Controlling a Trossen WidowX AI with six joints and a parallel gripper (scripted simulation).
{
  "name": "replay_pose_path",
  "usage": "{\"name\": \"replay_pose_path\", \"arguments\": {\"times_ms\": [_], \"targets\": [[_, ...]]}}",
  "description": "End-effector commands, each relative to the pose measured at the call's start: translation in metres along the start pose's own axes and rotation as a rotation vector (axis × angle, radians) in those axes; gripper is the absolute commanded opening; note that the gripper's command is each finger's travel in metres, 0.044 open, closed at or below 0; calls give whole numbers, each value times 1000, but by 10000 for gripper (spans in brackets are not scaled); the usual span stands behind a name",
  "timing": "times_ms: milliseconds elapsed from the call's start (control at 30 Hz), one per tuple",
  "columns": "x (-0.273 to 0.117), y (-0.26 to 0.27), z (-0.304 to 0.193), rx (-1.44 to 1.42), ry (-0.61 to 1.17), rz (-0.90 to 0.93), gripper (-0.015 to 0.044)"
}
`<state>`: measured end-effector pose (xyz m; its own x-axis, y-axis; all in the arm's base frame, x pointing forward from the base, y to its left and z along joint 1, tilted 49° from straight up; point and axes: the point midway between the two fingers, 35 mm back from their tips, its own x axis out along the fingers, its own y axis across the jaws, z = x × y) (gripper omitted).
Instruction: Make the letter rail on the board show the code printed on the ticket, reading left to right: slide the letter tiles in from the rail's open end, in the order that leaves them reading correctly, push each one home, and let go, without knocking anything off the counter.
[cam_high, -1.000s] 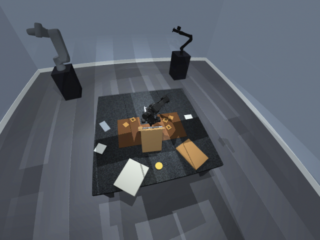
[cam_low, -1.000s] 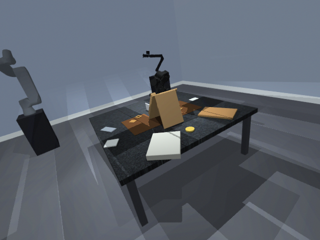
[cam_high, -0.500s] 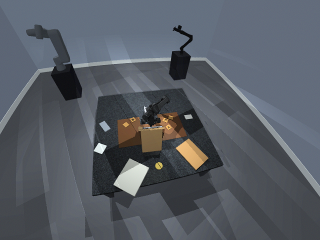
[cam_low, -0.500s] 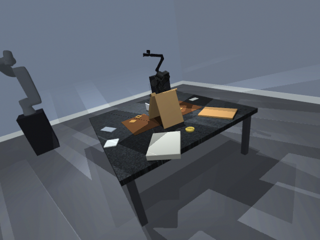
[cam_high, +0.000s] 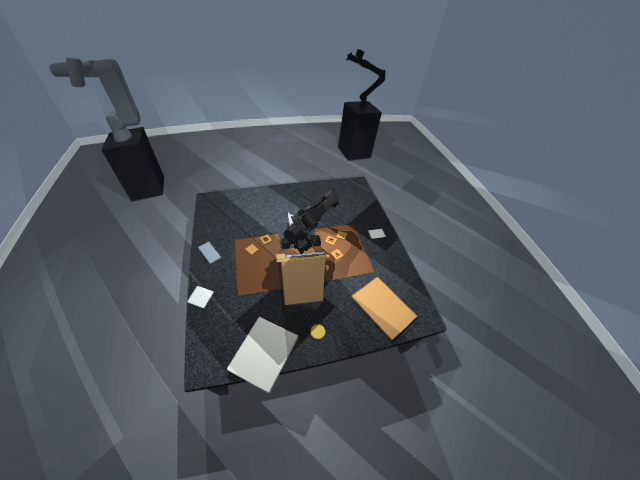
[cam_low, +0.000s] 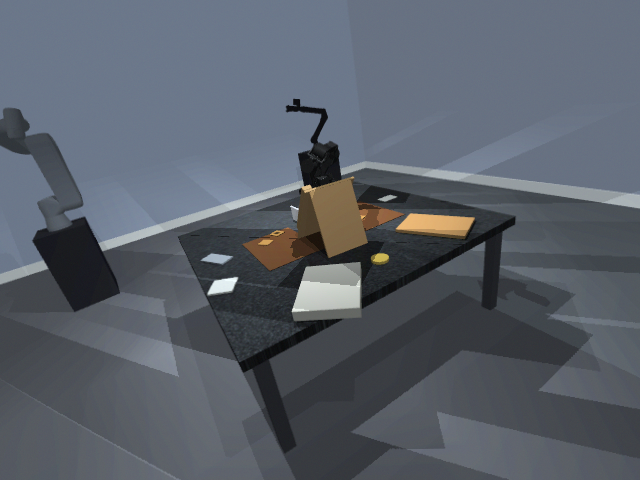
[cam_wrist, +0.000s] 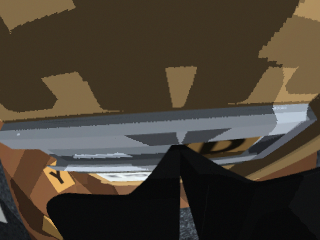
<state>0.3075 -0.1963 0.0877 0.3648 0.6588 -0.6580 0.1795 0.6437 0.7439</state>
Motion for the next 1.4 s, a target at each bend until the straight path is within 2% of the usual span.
{"name": "replay_pose_path", "arguments": {"times_ms": [0, 1367], "targets": [[0, -1, 0, -3, 0, 2, 0], [-4, -11, -3, -3, 0, 1, 0]]}}
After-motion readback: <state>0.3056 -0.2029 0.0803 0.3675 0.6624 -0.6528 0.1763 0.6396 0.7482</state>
